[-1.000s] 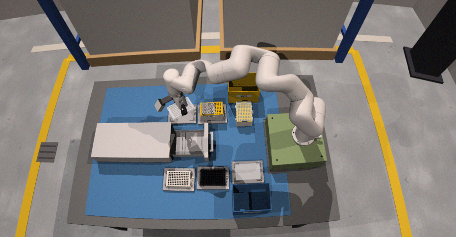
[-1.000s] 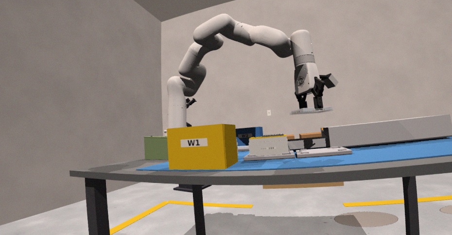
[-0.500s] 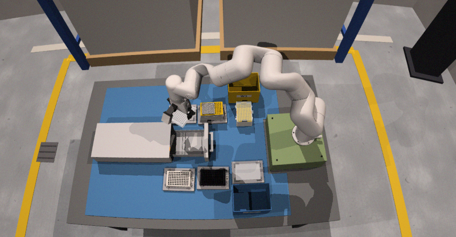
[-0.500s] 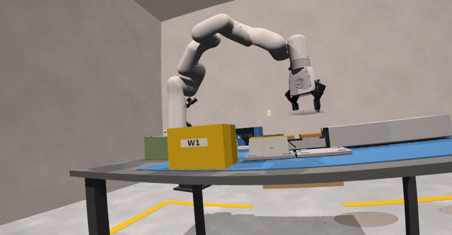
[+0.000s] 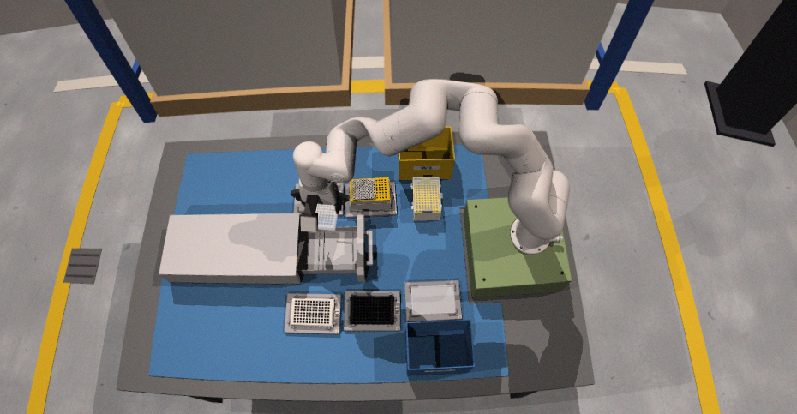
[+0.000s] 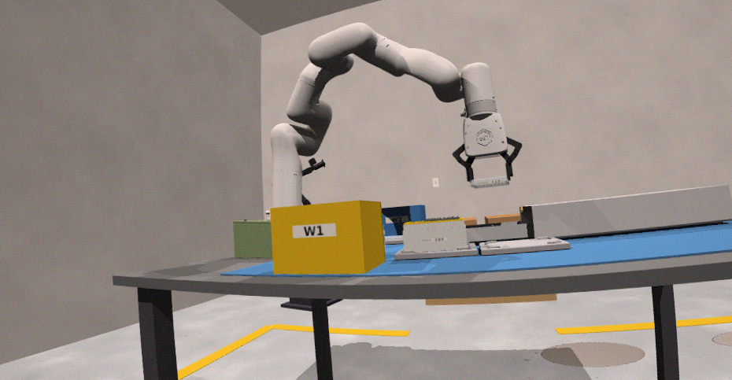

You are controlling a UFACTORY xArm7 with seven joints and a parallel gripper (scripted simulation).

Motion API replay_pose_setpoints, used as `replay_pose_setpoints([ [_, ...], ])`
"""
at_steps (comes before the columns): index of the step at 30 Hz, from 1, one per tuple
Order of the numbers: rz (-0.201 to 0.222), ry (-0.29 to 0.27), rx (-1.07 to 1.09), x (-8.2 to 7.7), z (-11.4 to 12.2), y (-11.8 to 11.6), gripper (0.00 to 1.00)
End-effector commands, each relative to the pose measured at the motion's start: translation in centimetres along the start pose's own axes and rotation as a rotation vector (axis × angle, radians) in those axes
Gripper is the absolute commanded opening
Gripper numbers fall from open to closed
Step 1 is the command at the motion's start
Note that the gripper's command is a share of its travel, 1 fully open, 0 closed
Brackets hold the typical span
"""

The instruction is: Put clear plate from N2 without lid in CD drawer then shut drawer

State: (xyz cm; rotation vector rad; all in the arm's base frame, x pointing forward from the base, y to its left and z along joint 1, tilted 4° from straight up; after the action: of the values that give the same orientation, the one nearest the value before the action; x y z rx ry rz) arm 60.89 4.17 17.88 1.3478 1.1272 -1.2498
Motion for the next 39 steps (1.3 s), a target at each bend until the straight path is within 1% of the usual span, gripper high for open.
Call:
replay_pose_setpoints([
  [1,0.007,0.005,-0.095,-0.3,-0.6,-0.4,0.0],
  [3,0.007,0.005,-0.125,-0.3,-0.8,-0.5,0.0],
  [17,0.007,0.005,-0.125,-0.3,-3.7,-2.9,0.0],
  [19,0.007,0.005,-0.125,-0.3,-3.7,-2.9,0.0],
  [33,0.007,0.006,-0.125,-0.3,-6.6,-5.3,0.0],
  [39,0.007,0.006,-0.125,-0.3,-6.8,-5.4,0.0],
])
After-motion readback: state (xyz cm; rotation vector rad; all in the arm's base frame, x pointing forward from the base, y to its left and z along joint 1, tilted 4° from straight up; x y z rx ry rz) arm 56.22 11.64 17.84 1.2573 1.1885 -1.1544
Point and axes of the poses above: the point where the finger pads meet when closed, its own x axis out along the fingers, its own y axis across the jaws, z = x × y, the point moved 8 cm from there along -x, back along the fingers, and after that the axes turned 12 degrees about x, right-handed, at the moved point
